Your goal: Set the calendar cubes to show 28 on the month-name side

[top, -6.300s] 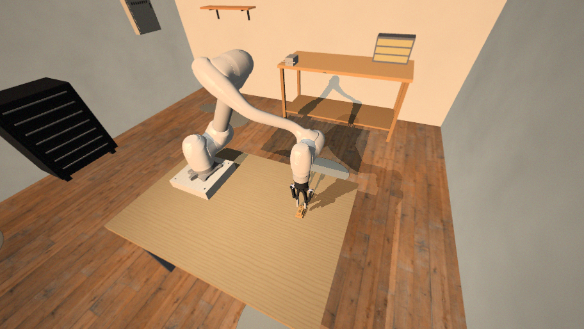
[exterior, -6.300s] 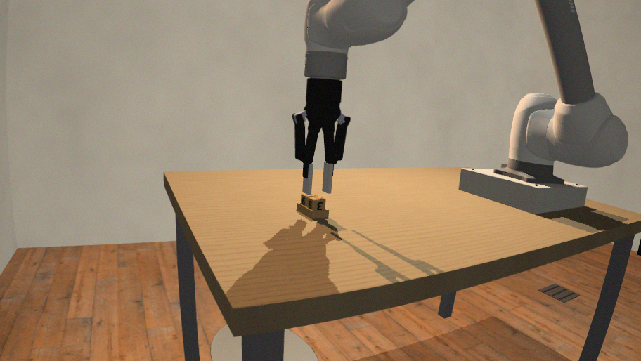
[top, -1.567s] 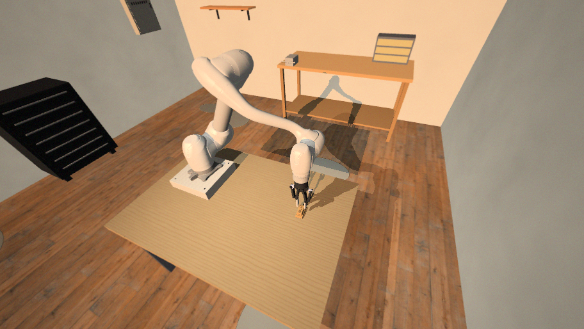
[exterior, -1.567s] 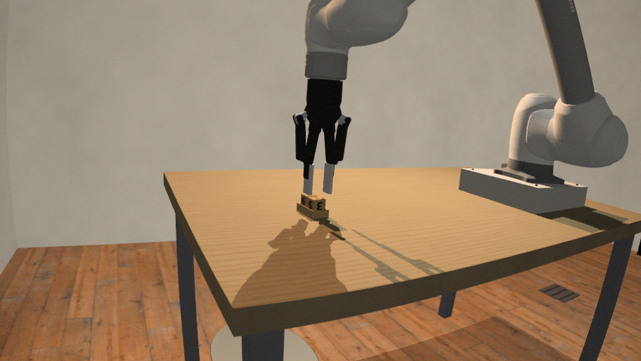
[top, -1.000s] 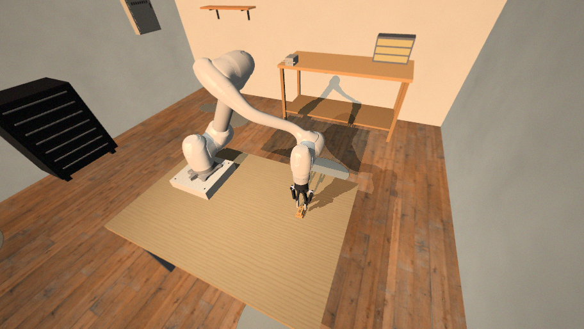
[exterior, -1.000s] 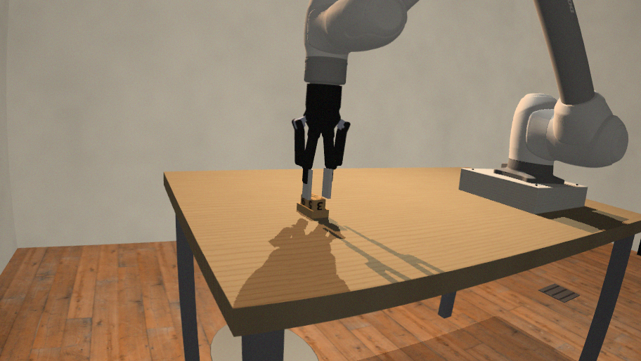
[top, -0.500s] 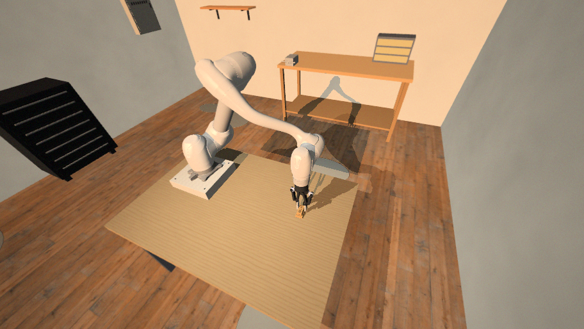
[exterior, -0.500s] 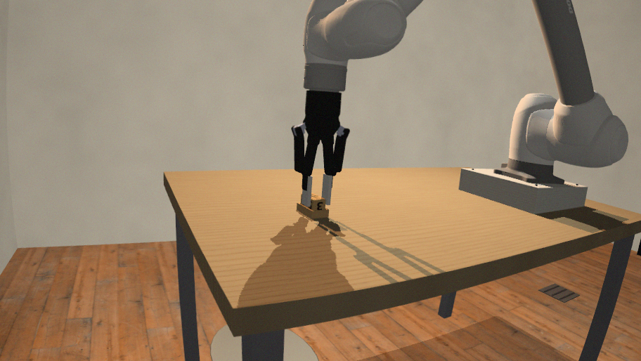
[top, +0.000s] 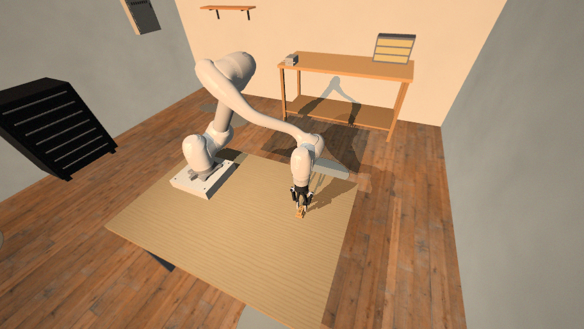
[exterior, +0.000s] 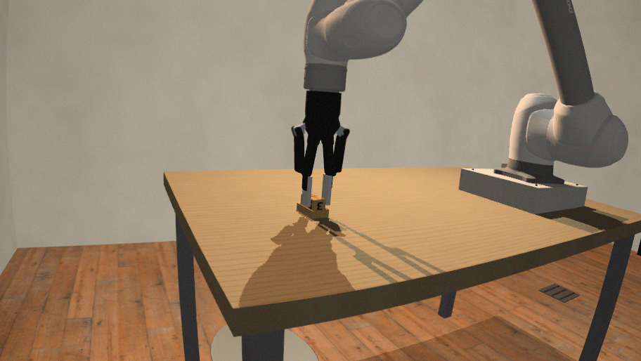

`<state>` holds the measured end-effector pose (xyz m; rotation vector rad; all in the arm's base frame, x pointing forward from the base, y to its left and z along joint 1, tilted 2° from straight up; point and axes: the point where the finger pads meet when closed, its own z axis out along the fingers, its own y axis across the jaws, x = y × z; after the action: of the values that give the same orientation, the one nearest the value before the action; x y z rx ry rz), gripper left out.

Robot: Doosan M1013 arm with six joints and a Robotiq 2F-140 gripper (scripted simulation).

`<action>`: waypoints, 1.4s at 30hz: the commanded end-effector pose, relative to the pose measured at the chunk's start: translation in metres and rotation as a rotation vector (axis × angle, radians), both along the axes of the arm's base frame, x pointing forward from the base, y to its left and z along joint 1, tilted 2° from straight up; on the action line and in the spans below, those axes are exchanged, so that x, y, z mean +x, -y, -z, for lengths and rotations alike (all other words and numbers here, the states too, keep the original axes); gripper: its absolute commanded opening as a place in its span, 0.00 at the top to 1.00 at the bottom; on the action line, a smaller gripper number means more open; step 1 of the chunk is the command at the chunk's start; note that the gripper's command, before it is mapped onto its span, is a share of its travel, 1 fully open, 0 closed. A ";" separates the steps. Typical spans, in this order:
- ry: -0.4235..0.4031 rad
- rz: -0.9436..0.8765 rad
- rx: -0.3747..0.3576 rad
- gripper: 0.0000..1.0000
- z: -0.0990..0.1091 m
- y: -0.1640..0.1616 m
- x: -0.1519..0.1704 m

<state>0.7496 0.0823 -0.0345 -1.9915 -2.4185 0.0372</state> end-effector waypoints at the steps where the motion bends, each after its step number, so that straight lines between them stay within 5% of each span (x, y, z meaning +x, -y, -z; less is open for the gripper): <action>1: -0.004 0.002 -0.003 0.65 0.004 0.000 -0.003; 19: -0.004 0.002 -0.003 0.65 0.004 0.000 -0.003; 20: -0.004 0.002 -0.003 0.76 0.004 0.000 -0.003; 42: -0.004 0.002 -0.003 0.76 0.004 0.000 -0.003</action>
<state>0.7496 0.0823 -0.0345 -1.9914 -2.4186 0.0373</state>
